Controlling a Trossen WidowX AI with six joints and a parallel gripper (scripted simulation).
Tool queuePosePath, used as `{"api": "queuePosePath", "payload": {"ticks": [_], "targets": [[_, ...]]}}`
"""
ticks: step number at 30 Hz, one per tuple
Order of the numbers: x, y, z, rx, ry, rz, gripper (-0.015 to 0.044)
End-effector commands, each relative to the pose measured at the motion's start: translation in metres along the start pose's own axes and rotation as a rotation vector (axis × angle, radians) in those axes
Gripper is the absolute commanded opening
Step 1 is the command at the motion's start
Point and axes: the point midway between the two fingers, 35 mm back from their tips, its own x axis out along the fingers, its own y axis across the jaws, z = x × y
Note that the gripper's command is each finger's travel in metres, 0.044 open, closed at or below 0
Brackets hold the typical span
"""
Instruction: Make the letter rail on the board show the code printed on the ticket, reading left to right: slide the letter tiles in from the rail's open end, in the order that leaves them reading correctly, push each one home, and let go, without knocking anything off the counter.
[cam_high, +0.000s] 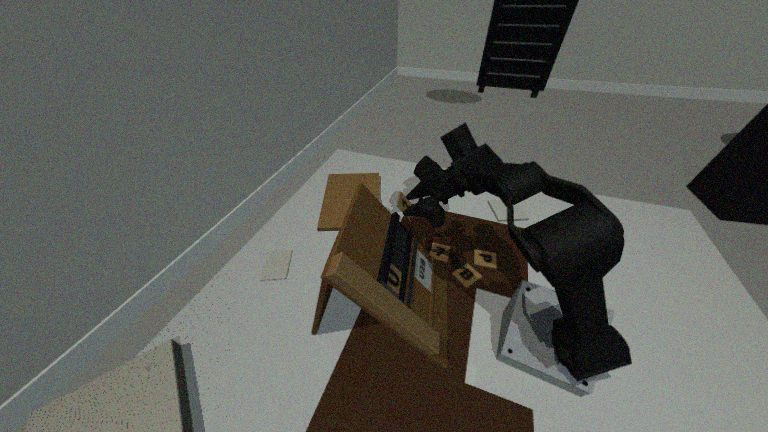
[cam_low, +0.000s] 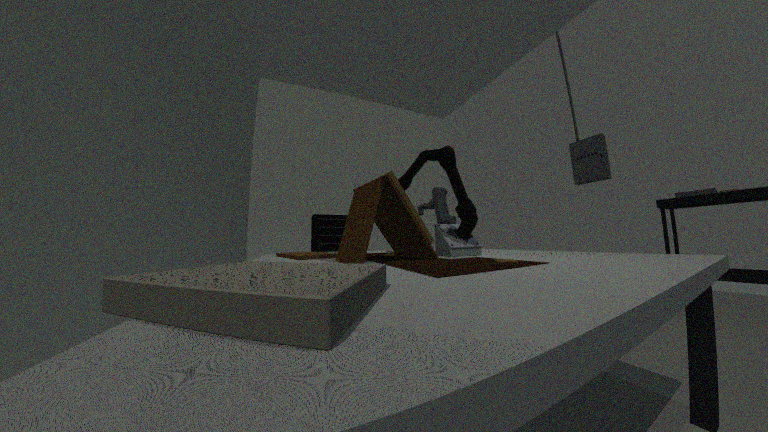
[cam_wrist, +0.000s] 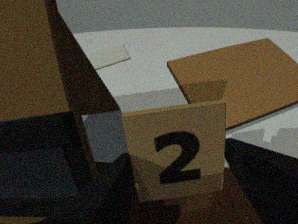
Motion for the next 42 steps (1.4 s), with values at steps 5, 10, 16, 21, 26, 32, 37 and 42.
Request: {"api": "queuePosePath", "payload": {"ticks": [5, 10, 16, 21, 26, 32, 37, 42], "targets": [[-0.001, 0.005, 0.001, 0.001, 0.001, -0.006, 0.0], [-0.001, 0.007, 0.0, 0.002, 0.001, -0.006, 0.0], [0.0, 0.01, 0.0, 0.002, 0.001, -0.006, 0.0], [0.0, 0.013, 0.0, 0.002, 0.001, -0.006, 0.0], [0.0, 0.015, 0.0, 0.002, 0.001, -0.006, 0.0], [0.0, 0.018, 0.0, 0.002, 0.001, -0.006, 0.0], [0.0, 0.021, 0.0, 0.003, 0.001, -0.006, 0.0], [0.0, 0.023, 0.0, 0.003, 0.001, -0.006, 0.0]]}}
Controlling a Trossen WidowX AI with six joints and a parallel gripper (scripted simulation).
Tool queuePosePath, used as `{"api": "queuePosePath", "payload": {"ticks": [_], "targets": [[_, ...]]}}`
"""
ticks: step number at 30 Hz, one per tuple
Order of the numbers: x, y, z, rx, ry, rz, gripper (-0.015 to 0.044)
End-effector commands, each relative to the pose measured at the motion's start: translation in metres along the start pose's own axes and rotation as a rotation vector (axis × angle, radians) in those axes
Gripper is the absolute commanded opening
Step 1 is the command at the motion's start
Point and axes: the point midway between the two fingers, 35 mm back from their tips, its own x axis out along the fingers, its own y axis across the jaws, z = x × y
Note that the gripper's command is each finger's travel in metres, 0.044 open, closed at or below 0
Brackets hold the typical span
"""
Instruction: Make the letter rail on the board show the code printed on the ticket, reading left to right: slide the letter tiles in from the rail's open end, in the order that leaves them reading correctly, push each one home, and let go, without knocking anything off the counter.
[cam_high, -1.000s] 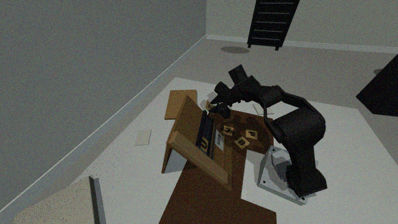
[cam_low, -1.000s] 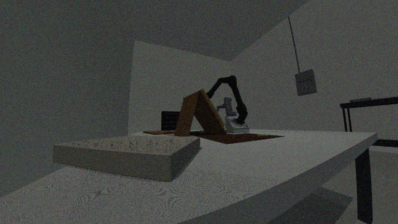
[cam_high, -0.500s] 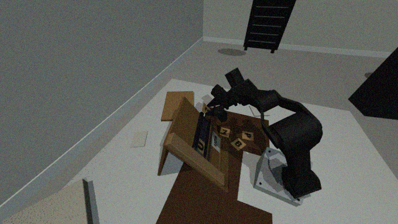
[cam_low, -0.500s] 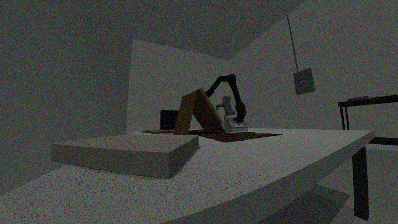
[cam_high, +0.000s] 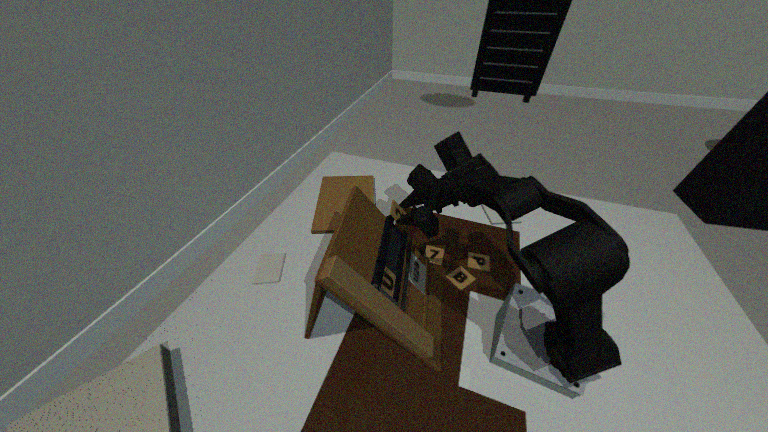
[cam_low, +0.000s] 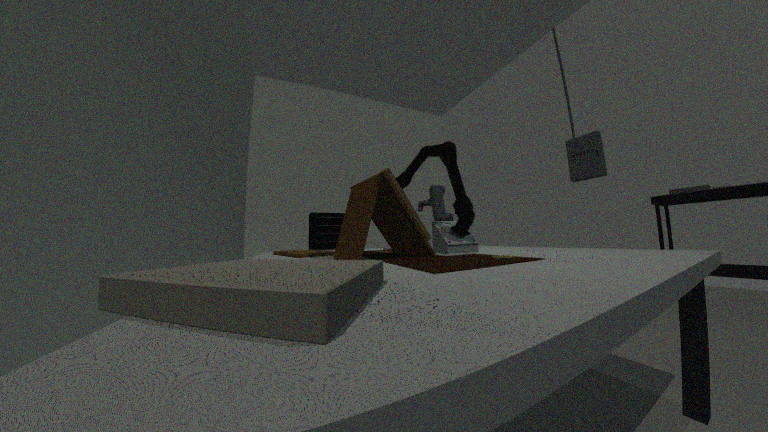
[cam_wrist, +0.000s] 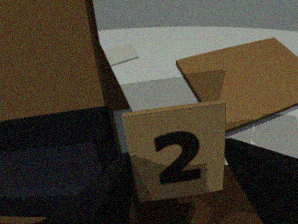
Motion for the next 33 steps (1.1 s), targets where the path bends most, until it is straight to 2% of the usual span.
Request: {"api": "queuePosePath", "payload": {"ticks": [1, 33], "targets": [[-0.001, 0.003, 0.0, 0.001, 0.0, -0.006, 0.0], [0.0, 0.019, 0.0, 0.002, 0.001, -0.006, 0.0]]}}
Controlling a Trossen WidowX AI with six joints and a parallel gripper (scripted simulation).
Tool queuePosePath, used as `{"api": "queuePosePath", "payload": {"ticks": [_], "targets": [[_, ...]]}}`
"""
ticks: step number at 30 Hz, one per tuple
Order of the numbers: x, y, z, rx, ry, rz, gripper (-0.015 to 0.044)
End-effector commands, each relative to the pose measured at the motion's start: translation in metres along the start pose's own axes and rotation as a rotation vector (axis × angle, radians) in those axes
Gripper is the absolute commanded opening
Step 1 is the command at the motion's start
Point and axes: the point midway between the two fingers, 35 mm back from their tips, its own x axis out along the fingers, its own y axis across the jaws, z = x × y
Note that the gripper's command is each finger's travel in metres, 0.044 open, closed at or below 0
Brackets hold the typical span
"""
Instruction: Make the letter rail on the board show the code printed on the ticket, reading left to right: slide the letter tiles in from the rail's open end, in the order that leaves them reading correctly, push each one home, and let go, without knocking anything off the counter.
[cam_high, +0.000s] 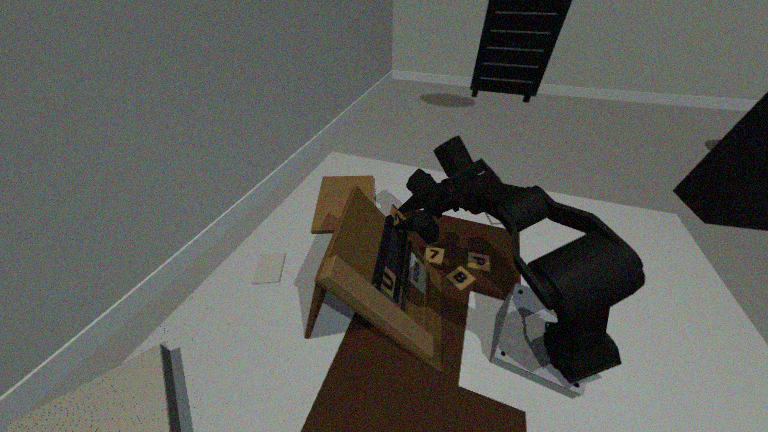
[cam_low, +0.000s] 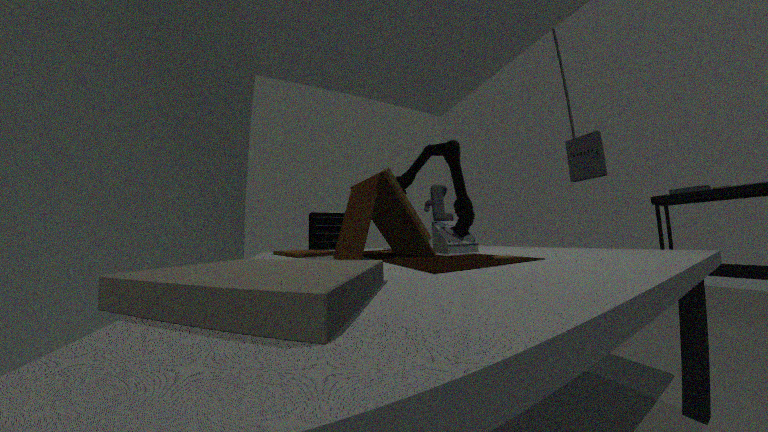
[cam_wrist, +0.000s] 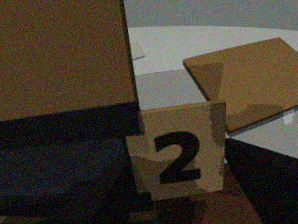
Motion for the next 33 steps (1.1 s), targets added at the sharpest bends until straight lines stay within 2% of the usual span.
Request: {"api": "queuePosePath", "payload": {"ticks": [1, 33], "targets": [[-0.001, 0.003, 0.0, 0.001, 0.0, -0.006, 0.0], [0.0, 0.019, 0.0, 0.002, 0.0, -0.006, 0.0]]}}
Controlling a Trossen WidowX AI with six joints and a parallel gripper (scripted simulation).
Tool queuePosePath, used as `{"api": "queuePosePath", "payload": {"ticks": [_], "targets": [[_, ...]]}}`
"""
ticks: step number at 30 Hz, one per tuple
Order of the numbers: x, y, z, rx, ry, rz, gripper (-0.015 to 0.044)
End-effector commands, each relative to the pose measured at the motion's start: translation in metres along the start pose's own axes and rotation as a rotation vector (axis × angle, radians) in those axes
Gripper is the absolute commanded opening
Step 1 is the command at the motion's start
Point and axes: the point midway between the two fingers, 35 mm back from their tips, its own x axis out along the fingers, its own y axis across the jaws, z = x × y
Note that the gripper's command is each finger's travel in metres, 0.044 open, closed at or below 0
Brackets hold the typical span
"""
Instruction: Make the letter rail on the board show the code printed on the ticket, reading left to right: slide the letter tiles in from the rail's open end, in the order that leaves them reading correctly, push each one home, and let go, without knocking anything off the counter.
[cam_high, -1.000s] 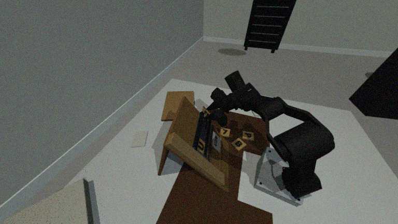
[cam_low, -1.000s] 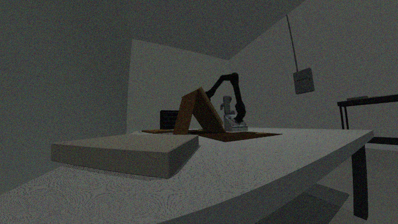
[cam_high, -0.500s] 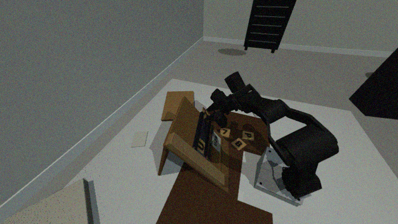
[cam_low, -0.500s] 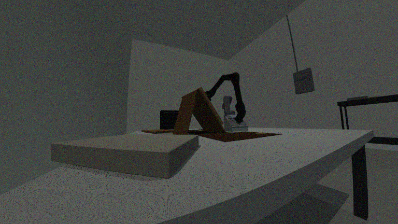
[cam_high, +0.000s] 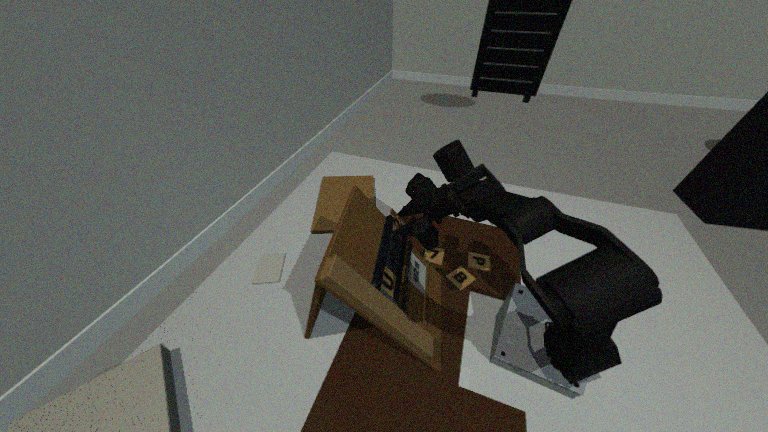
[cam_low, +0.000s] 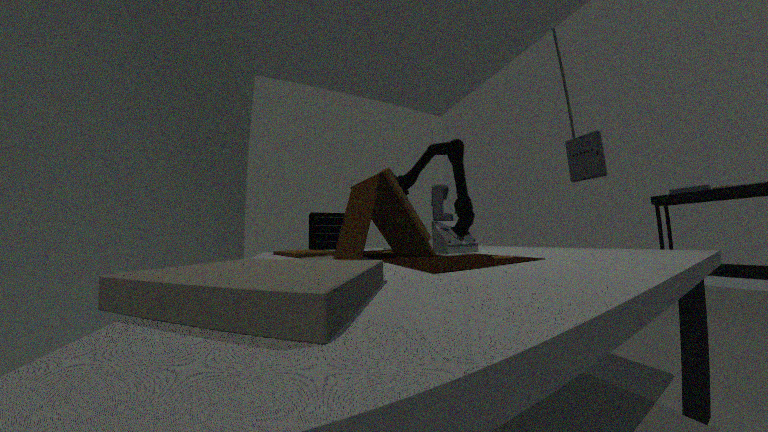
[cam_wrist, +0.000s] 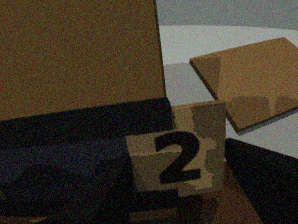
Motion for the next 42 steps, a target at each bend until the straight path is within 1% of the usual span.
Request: {"api": "queuePosePath", "payload": {"ticks": [1, 42], "targets": [[-0.001, 0.003, 0.0, 0.001, 0.0, -0.006, 0.0], [0.0, 0.021, 0.0, 0.003, 0.0, -0.006, 0.0]]}}
